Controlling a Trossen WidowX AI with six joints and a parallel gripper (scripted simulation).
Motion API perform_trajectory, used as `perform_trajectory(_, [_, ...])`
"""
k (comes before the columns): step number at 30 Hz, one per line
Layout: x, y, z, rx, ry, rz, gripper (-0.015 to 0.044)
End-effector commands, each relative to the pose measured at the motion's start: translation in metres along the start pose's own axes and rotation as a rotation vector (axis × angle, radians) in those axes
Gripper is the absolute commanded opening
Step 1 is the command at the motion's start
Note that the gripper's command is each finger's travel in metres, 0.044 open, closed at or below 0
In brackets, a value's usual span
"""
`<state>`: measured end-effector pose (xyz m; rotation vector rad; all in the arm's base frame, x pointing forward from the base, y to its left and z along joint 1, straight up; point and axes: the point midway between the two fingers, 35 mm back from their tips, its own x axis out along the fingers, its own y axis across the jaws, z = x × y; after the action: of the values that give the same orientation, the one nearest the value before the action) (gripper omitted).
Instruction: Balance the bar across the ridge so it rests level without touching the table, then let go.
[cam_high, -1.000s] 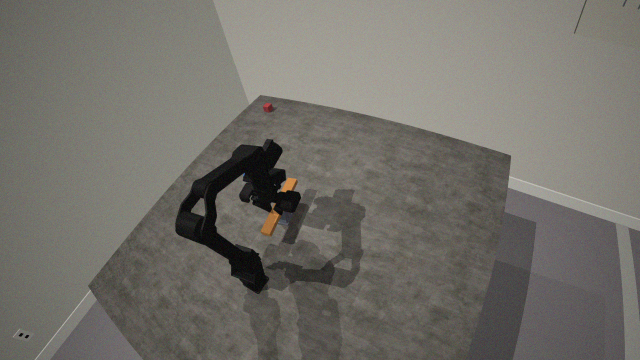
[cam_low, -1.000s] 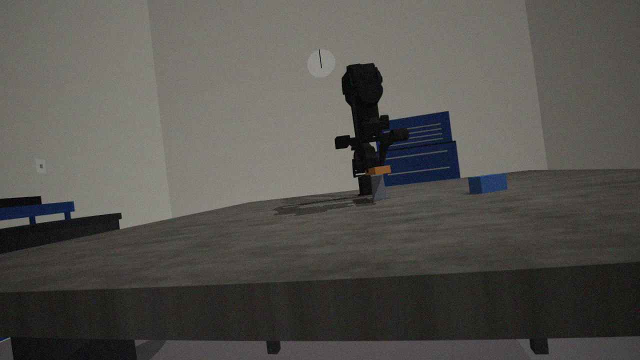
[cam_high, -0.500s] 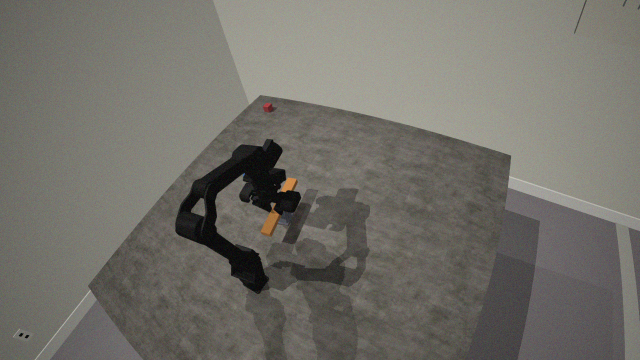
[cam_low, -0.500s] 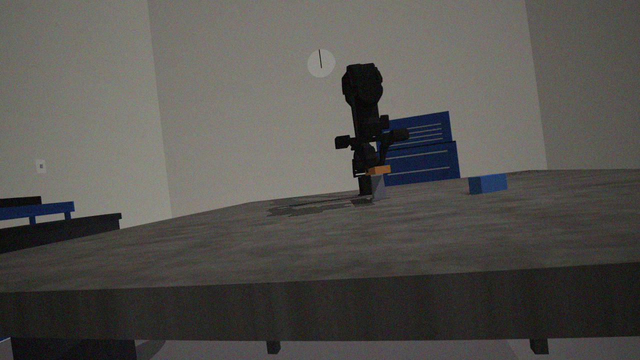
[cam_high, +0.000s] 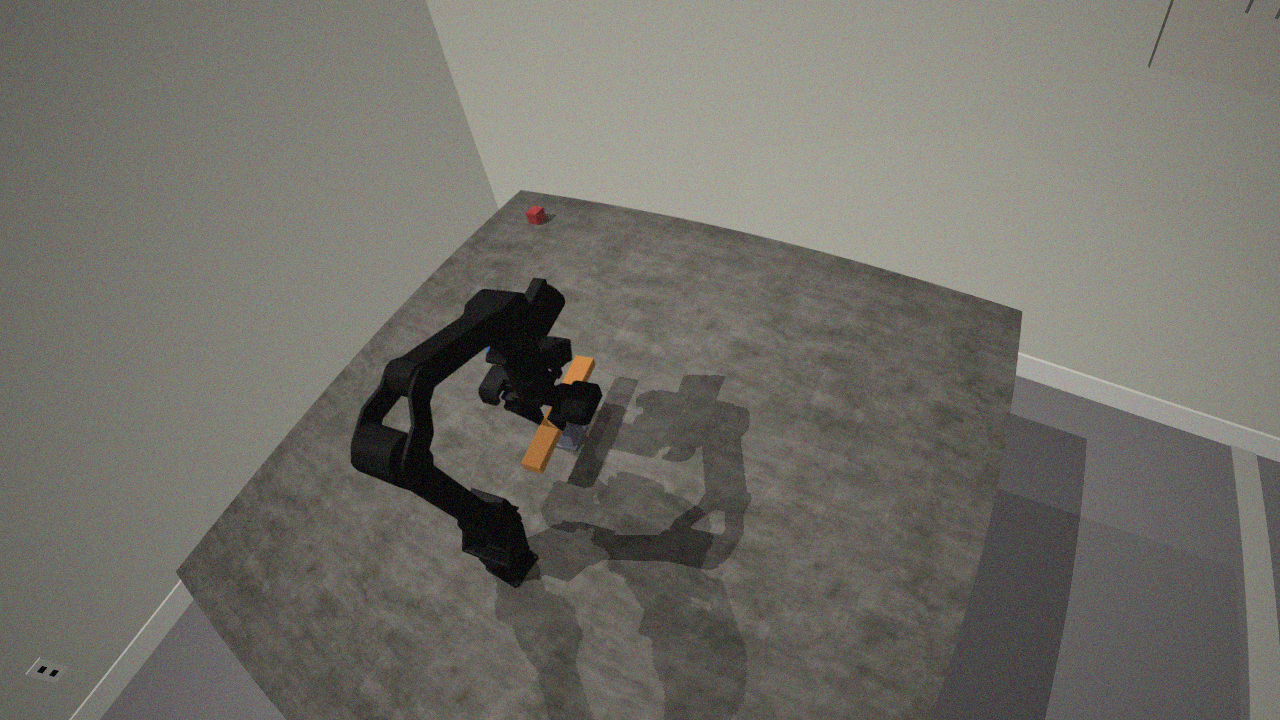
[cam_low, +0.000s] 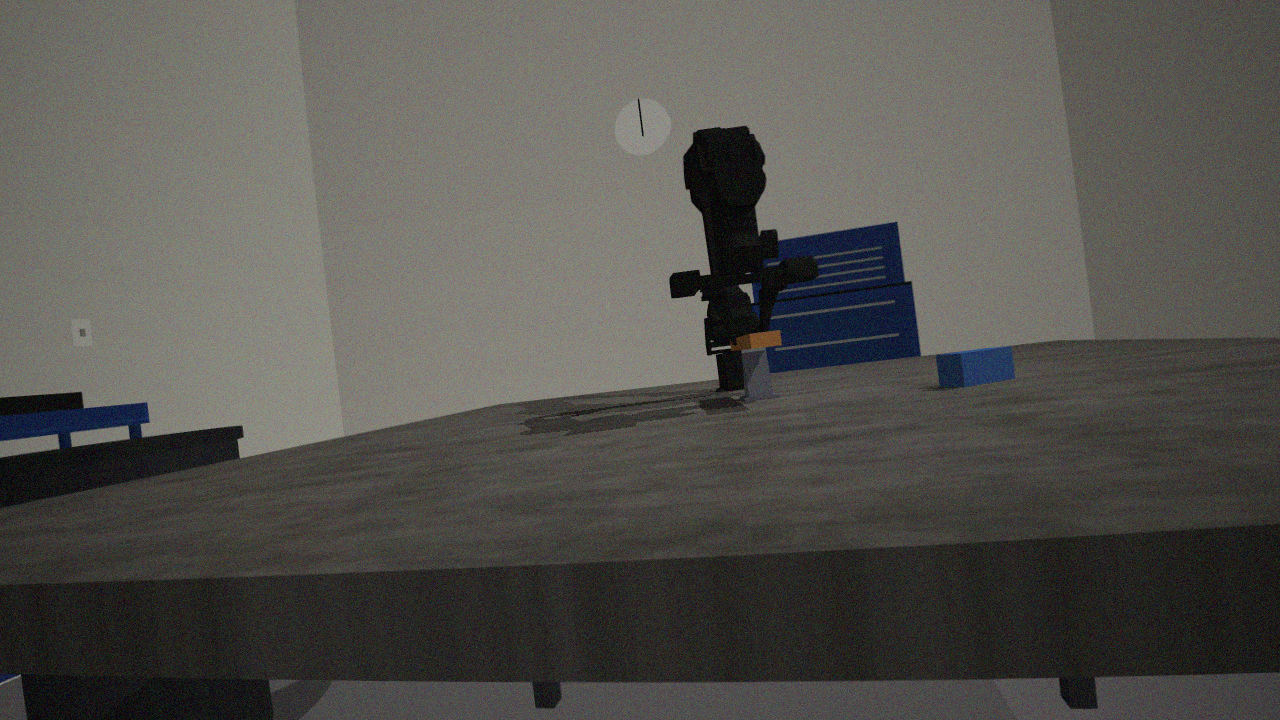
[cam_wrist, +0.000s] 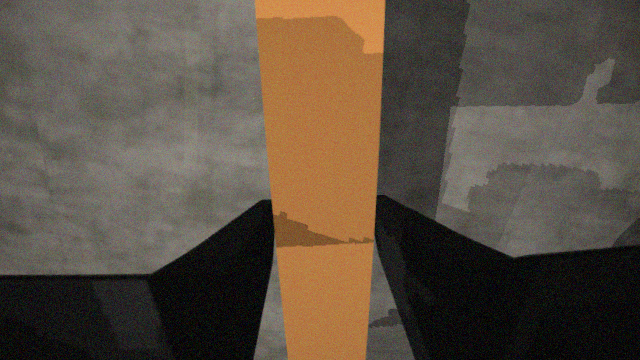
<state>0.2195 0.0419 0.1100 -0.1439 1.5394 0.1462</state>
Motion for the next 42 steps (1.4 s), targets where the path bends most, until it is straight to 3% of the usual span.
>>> perform_trajectory(1, [0.0,0.0,0.0,0.0,0.0,0.0,0.0172])
perform_trajectory(19, [0.0,0.0,0.0,0.0,0.0,0.0,0.0185])
perform_trajectory(28, [0.0,0.0,0.0,0.0,0.0,0.0,0.0421])
perform_trajectory(32, [-0.002,0.0,0.0,0.0,0.0,0.0,0.044])
perform_trajectory(42, [-0.098,0.0,0.0,0.0,0.0,0.0,0.044])
